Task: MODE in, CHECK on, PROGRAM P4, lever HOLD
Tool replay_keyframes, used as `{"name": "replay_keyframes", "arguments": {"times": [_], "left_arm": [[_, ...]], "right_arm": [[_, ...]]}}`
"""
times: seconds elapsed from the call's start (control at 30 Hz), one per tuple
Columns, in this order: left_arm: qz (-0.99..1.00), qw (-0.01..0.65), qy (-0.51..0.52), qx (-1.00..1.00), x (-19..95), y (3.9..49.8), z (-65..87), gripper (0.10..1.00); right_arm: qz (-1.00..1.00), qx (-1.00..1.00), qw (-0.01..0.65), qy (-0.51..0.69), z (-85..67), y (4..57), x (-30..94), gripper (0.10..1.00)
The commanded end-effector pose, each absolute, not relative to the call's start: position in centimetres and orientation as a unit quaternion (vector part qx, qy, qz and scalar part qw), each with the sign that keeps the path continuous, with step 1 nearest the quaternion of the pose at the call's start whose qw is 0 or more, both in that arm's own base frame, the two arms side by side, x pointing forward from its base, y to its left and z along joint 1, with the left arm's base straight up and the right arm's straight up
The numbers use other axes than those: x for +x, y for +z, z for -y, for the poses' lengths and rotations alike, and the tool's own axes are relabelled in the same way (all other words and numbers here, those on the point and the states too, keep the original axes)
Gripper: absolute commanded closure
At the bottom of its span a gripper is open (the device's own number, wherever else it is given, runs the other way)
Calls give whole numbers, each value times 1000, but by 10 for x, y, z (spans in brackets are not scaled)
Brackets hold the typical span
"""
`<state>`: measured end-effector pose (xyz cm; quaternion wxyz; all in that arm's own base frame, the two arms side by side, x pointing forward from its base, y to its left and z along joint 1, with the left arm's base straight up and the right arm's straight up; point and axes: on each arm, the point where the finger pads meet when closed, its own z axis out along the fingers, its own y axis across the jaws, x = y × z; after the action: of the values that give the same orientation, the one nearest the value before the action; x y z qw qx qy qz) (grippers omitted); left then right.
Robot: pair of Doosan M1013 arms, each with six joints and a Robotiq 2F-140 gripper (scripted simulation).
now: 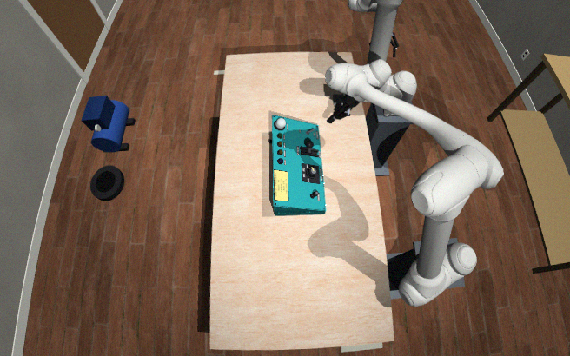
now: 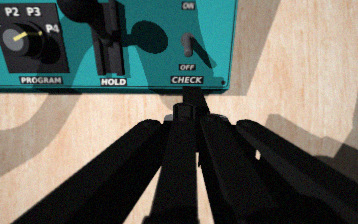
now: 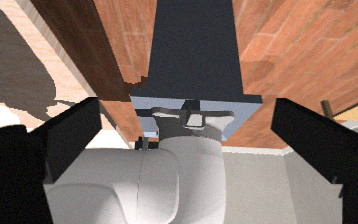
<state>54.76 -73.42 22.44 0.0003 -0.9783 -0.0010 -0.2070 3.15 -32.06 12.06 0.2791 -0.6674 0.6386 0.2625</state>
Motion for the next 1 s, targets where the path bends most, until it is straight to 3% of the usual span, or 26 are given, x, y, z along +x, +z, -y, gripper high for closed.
{"name": "replay_keyframes", "arguments": {"times": [0.0, 0.97], "left_arm": [[1, -1, -208, -978, 548, 226, 734, 999], [1, -1, -208, -978, 551, 219, 734, 999]], "right_arm": [[-639, -668, 279, 262, 321, 121, 32, 98], [-639, -668, 279, 262, 321, 121, 32, 98]]}}
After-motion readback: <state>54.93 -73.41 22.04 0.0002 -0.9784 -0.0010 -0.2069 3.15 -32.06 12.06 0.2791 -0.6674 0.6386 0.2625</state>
